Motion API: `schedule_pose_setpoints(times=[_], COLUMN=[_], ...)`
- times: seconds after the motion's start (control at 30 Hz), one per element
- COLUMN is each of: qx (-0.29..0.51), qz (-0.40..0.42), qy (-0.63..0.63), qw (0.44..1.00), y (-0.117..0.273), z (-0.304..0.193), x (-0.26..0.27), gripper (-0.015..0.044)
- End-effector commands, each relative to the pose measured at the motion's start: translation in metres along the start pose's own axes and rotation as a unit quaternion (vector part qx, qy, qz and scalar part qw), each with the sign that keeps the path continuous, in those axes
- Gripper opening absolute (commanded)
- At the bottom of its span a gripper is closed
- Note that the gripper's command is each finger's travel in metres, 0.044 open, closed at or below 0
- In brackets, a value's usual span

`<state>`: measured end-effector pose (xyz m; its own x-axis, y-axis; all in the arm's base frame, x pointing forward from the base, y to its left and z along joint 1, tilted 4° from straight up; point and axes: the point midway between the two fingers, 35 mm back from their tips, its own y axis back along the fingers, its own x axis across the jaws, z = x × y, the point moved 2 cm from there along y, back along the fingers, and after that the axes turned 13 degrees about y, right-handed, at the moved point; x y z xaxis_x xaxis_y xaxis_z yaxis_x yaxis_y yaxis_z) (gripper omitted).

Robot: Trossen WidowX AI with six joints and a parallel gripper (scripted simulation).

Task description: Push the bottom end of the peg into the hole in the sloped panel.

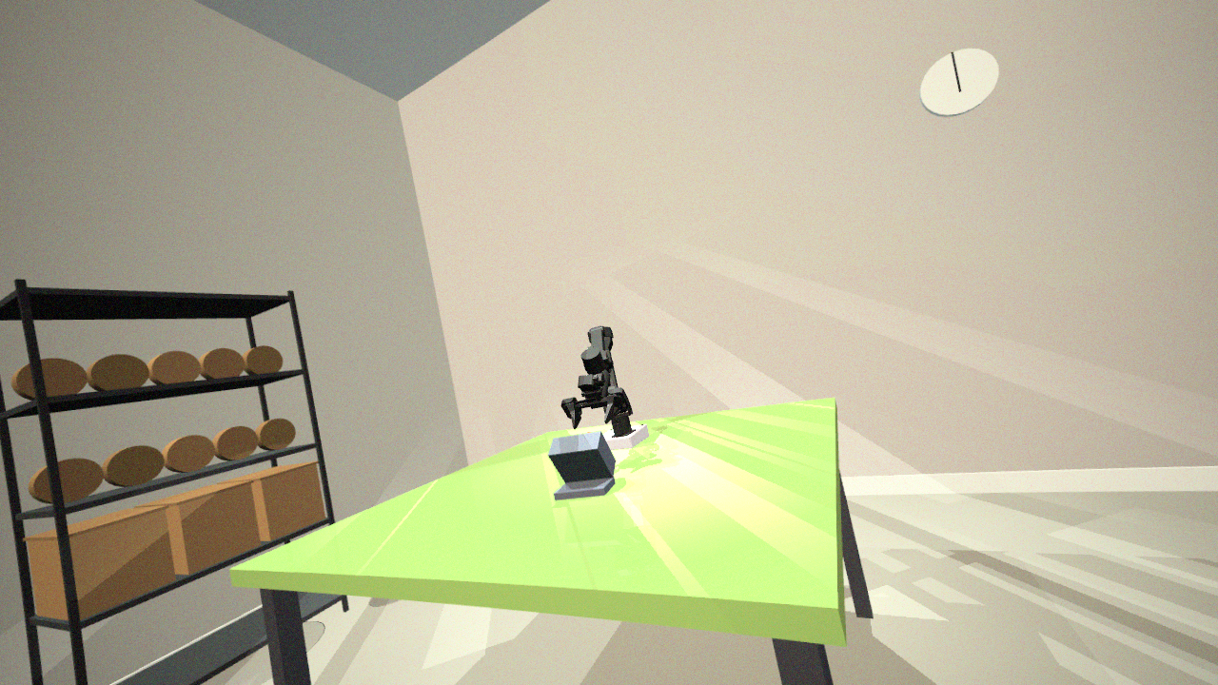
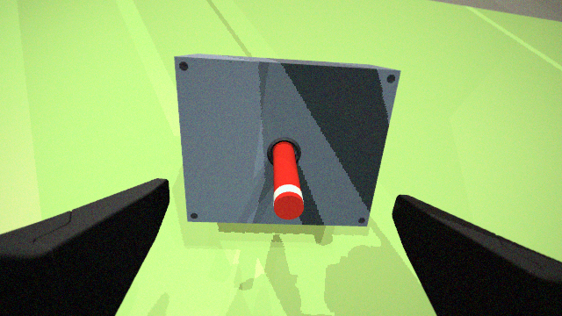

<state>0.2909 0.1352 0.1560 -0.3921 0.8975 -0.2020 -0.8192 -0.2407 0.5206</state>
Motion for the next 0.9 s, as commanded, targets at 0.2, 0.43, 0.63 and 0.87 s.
schedule_pose_setpoints(times=[0.2, 0.43, 0.63, 0.87], qx=[0.001, 0.000, 0.000, 0.000], qz=[-0.001, -0.001, 0.000, 0.000], qy=[-0.002, -0.001, -0.001, -0.001], qw=[1.000, 1.000, 1.000, 1.000], y=[0.010, 0.017, 0.023, 0.030], z=[0.000, 0.000, 0.001, 0.001], x=[0.000, 0.000, 0.000, 0.000], gripper=[0.0440, 0.0440, 0.0440, 0.0440])
